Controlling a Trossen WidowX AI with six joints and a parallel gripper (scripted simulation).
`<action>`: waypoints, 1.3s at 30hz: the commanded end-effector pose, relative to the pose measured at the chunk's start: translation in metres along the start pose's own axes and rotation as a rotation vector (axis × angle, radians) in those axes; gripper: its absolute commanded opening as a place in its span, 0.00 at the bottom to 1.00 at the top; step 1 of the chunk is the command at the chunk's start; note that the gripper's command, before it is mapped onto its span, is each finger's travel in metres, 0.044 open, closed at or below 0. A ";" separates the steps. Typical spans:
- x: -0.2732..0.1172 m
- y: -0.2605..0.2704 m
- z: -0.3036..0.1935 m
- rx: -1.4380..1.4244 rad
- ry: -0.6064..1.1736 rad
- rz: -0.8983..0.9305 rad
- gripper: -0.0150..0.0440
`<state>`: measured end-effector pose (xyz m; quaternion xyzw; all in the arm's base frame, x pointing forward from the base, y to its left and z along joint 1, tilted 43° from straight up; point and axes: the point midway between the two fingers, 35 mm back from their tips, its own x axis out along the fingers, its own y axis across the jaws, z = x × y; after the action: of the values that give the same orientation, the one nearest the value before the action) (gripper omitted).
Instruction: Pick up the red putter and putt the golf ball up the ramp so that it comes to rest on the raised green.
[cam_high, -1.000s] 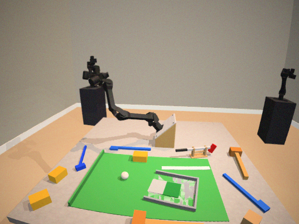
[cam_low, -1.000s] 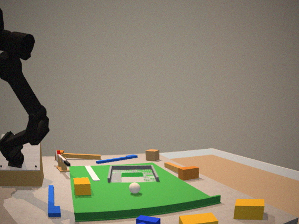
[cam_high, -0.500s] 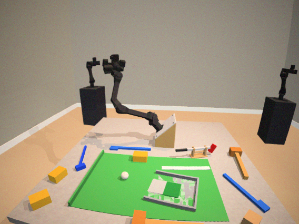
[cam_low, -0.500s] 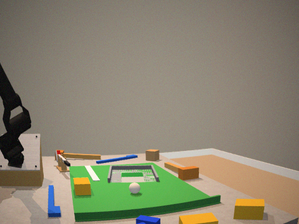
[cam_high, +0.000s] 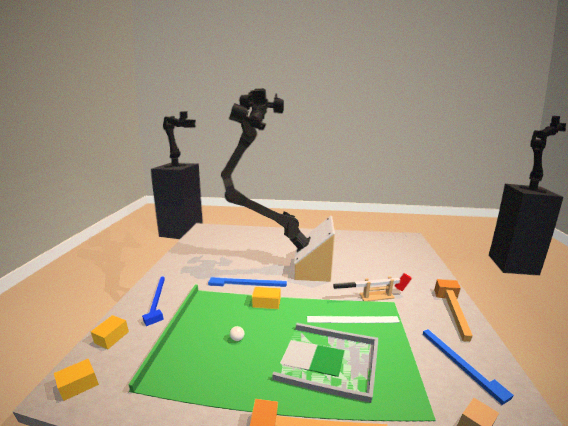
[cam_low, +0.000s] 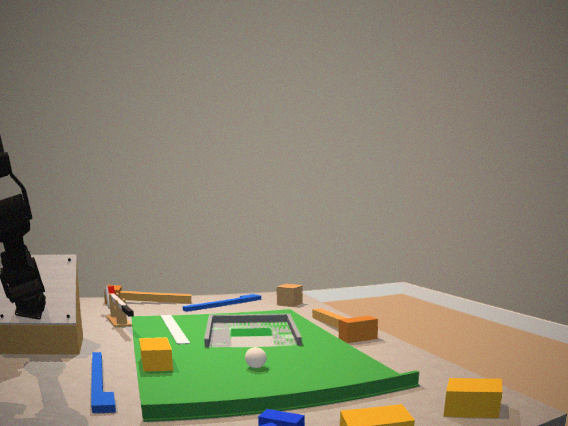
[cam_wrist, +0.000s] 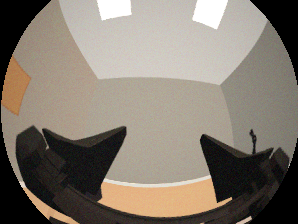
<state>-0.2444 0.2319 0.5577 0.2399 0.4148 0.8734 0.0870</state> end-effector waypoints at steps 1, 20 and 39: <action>0.000 -0.066 0.020 -0.067 -0.059 -0.174 1.00; -0.154 -0.347 0.091 -0.372 -0.050 -1.102 1.00; -0.436 -0.476 0.027 -0.250 0.608 -1.794 1.00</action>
<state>0.1008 0.4267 0.0912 -0.3537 0.3311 0.5751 0.6592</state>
